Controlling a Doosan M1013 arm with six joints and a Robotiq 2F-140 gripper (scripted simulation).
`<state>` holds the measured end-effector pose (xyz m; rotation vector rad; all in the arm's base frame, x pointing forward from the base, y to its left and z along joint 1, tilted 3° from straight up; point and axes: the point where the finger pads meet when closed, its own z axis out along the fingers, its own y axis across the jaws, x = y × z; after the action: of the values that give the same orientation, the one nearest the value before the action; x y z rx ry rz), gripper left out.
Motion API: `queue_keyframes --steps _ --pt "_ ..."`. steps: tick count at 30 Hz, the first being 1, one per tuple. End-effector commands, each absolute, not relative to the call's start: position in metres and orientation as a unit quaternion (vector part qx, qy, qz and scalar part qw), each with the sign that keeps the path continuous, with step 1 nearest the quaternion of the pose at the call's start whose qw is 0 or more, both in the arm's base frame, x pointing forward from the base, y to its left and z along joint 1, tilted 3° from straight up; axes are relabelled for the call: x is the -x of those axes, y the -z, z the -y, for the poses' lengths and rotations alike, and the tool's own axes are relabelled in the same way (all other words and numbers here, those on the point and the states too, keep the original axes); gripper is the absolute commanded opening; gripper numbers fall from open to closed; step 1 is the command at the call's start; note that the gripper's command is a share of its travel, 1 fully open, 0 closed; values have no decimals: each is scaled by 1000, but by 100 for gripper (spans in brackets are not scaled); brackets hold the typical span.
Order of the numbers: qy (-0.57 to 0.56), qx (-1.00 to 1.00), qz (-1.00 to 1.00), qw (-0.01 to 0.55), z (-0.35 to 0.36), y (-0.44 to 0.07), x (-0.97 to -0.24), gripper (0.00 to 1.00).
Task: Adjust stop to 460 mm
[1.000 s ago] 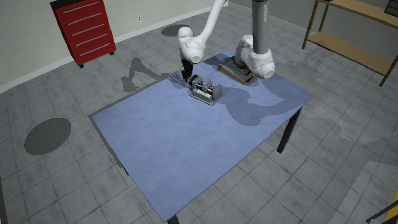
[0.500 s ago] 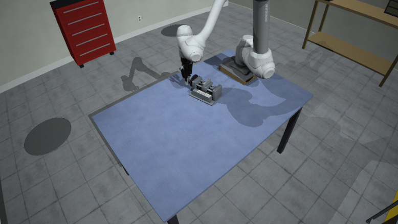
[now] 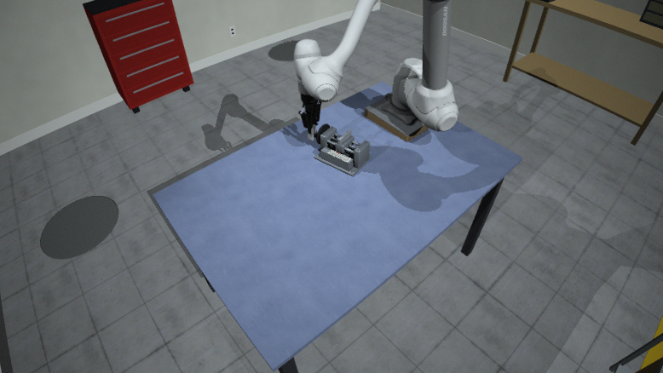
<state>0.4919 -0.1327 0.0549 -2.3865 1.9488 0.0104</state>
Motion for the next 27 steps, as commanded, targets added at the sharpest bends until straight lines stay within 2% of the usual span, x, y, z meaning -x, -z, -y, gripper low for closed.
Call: queue_keyframes --steps 1,27 --pt "-4 774 -632 30 133 -57 -491 4" --pt "-4 774 -632 30 134 -67 -488 4"
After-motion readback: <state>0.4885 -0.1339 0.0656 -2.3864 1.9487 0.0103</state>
